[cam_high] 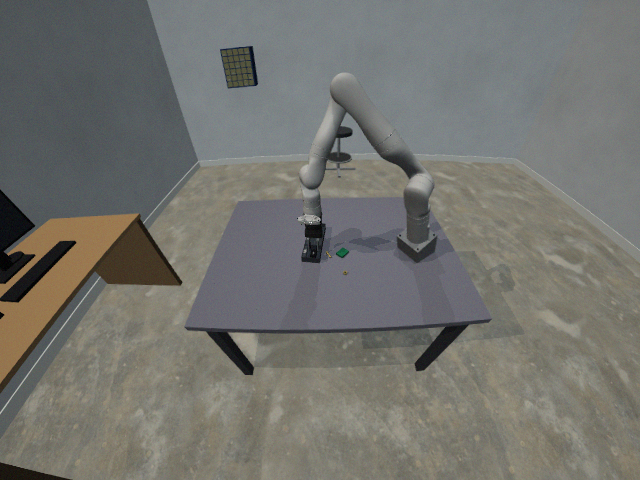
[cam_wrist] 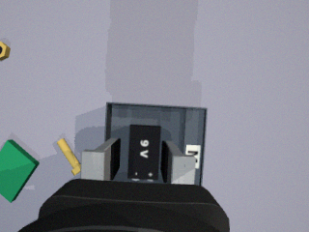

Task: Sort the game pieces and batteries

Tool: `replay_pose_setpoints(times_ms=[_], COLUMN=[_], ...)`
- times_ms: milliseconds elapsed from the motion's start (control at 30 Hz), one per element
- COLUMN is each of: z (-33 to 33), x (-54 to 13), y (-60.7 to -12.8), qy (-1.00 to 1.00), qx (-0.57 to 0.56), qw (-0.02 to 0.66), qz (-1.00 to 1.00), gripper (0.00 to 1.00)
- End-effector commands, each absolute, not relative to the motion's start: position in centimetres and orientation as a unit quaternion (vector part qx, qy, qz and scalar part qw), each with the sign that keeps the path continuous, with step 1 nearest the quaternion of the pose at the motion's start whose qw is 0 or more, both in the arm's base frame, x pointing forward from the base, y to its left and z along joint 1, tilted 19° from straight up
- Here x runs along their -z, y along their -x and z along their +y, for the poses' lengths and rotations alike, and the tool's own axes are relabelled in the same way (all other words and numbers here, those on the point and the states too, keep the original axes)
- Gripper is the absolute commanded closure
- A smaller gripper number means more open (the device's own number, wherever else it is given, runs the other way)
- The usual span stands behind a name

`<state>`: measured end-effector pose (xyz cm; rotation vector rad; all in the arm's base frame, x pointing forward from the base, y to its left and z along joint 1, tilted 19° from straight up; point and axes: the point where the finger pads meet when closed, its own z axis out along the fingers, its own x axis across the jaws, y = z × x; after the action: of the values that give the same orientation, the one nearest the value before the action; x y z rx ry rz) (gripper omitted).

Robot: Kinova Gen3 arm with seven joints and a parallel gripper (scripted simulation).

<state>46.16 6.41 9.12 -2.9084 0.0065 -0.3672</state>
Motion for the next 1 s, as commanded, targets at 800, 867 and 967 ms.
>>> replay_pose_setpoints(times_ms=[800, 867, 967], z=[4.7, 4.5, 4.3], x=[-15.1, -15.8, -17.0], y=[-44.9, -44.7, -44.4], qy=[0.986, 0.986, 0.986], qx=[0.128, 0.128, 0.128], qw=[0.103, 0.103, 0.103], qz=[0.006, 0.006, 0.006], gripper=[0.0, 0.0, 0.0])
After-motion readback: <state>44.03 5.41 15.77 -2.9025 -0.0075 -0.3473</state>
